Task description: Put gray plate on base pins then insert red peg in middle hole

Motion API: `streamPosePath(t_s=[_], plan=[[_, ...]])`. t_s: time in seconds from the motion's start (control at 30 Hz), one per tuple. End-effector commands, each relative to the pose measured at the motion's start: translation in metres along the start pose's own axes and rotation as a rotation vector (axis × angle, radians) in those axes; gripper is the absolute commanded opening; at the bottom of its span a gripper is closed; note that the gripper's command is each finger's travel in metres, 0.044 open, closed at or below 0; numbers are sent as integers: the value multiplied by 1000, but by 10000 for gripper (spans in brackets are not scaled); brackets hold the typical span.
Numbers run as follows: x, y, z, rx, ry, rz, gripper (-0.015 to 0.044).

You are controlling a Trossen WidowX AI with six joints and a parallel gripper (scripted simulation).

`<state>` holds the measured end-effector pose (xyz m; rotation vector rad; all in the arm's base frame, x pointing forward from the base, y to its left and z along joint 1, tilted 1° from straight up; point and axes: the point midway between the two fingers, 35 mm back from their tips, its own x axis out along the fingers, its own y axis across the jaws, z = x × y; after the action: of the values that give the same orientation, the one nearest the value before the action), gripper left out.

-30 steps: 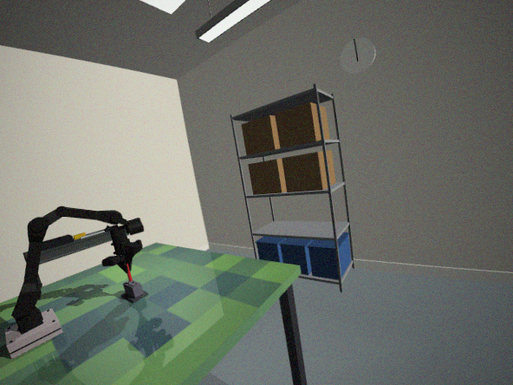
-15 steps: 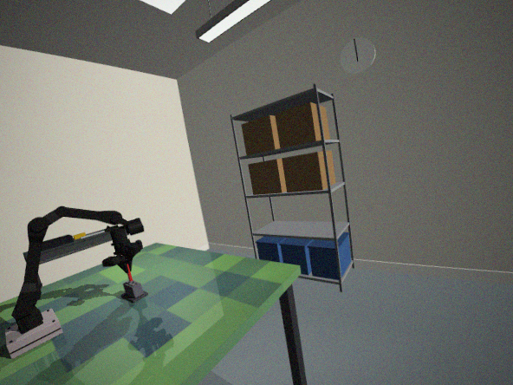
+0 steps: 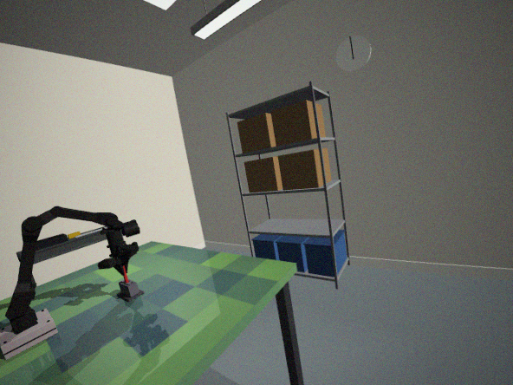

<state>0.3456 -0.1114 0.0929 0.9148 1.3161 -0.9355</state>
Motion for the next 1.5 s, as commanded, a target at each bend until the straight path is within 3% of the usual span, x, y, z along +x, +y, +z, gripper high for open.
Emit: streamPosePath(t_s=[0.0, 0.97, 1.17, 1.47], plan=[[-1, 0, 0, 0, -1, 1, 0], [2, 1, 0, -2, 0, 0, 0], [2, 1, 0, -2, 0, 0, 150], [2, 1, 0, -2, 0, 0, 150]])
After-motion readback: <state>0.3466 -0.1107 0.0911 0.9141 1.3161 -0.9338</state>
